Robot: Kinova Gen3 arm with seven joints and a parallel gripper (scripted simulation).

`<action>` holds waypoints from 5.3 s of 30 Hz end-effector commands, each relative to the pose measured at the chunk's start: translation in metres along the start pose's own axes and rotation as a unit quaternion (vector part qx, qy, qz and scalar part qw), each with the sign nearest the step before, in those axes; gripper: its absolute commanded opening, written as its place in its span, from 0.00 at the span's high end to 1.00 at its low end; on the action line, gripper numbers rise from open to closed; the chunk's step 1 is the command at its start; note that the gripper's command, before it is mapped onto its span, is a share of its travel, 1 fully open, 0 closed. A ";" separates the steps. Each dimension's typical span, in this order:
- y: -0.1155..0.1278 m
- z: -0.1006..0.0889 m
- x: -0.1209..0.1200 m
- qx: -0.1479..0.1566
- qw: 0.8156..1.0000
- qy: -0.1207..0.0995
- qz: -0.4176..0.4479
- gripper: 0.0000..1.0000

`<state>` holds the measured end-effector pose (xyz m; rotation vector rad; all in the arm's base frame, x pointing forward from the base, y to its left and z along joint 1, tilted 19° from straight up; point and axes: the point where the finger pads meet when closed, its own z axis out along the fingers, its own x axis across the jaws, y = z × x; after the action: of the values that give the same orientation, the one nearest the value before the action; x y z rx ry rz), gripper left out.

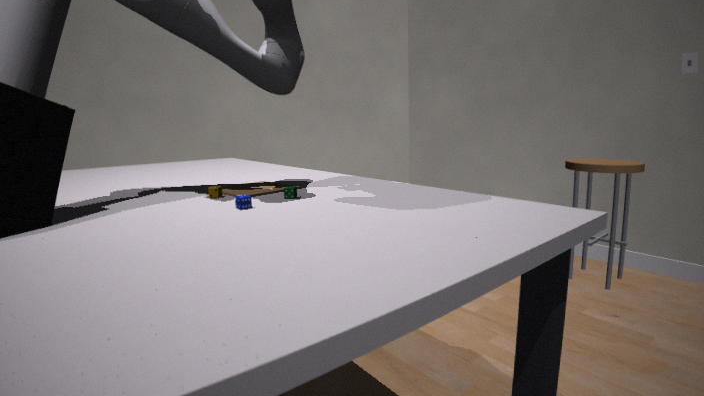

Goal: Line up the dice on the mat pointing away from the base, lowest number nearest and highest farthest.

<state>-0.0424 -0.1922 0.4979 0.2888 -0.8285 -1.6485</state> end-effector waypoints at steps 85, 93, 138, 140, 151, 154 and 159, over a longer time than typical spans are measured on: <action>-0.241 -0.292 -0.170 0.580 0.678 -0.415 0.178 0.00; -0.206 -0.382 -0.198 0.630 0.558 -0.520 0.145 0.00; -0.052 -0.509 -0.237 0.628 0.309 -0.714 0.010 0.00; -0.052 -0.509 -0.237 0.628 0.309 -0.714 0.010 0.00; -0.052 -0.509 -0.237 0.628 0.309 -0.714 0.010 0.00; -0.052 -0.509 -0.237 0.628 0.309 -0.714 0.010 0.00; -0.054 -0.513 -0.240 0.628 0.309 -0.714 0.010 0.00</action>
<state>0.2880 -0.1512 0.0390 -0.3409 -3.4028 -0.2683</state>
